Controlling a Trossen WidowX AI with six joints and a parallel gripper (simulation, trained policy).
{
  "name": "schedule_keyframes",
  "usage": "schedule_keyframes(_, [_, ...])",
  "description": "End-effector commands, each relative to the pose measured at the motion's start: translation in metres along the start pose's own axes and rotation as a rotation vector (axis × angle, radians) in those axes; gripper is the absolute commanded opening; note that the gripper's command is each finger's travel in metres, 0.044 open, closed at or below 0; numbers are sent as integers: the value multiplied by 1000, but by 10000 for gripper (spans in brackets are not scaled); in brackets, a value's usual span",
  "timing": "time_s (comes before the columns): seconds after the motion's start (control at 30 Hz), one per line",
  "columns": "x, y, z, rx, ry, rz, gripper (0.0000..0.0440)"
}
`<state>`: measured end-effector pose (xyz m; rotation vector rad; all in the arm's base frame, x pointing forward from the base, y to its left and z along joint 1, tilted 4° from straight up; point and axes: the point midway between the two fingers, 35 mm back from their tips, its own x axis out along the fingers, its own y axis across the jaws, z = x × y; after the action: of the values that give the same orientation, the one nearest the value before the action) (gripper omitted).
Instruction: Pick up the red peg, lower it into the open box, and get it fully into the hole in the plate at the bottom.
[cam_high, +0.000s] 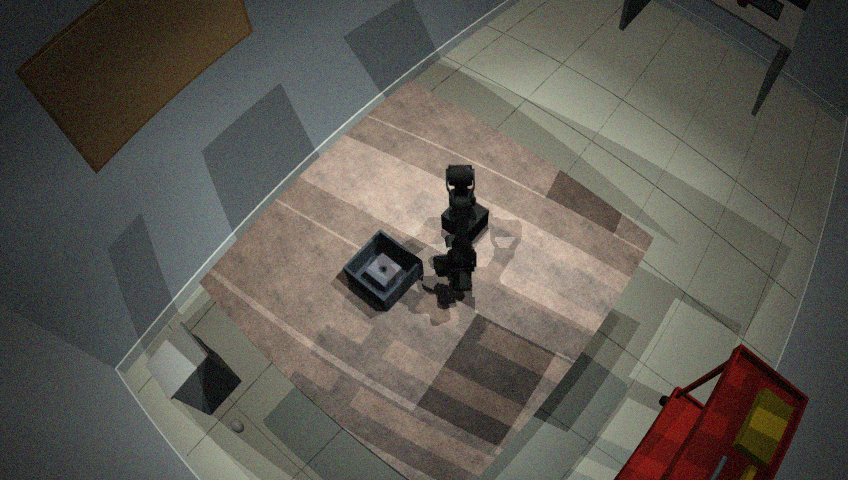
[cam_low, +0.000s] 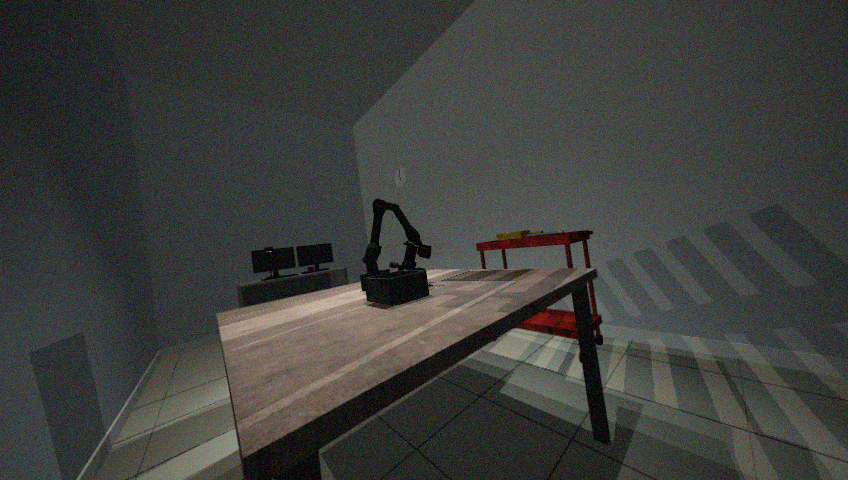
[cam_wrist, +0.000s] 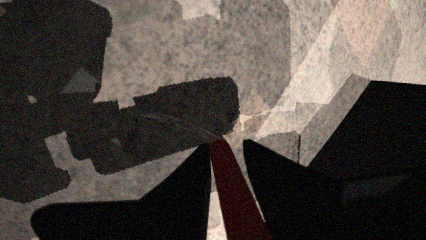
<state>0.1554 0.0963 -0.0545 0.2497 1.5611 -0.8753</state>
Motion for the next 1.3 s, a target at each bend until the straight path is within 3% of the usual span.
schedule_keyframes(0.0, [5, -4, -2, -9, 10, -27, 28])
schedule_keyframes(0.1, [1, -4, 1, -14, -9, -31, 0])
schedule_keyframes(0.77, [-72, -17, 38, -8, -108, -26, 0])
schedule_keyframes(1.27, [-113, -23, 89, 137, -150, 17, 0])
